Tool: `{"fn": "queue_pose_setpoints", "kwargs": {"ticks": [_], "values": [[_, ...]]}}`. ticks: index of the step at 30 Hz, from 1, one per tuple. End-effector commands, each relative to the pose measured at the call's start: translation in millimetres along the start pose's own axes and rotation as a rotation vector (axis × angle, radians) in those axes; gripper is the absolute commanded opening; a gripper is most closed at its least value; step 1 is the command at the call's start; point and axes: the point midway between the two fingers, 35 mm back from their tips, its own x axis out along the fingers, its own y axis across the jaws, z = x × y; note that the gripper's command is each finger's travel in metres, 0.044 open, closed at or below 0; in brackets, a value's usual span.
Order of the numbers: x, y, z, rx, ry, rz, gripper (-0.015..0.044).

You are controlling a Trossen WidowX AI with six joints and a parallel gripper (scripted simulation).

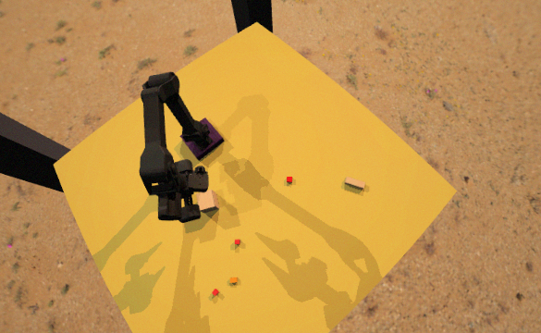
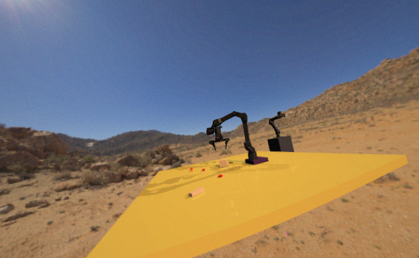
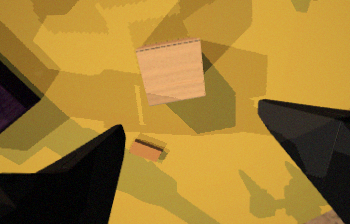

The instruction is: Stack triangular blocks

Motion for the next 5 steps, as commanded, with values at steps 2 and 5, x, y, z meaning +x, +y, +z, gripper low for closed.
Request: {"fn": "queue_pose_setpoints", "kwargs": {"ticks": [2,5], "values": [[0.0,-0.5,-0.1,0.000,0.000,-0.002,0.0440],[0.0,-0.5,-0.1,0.000,0.000,-0.002,0.0440]]}}
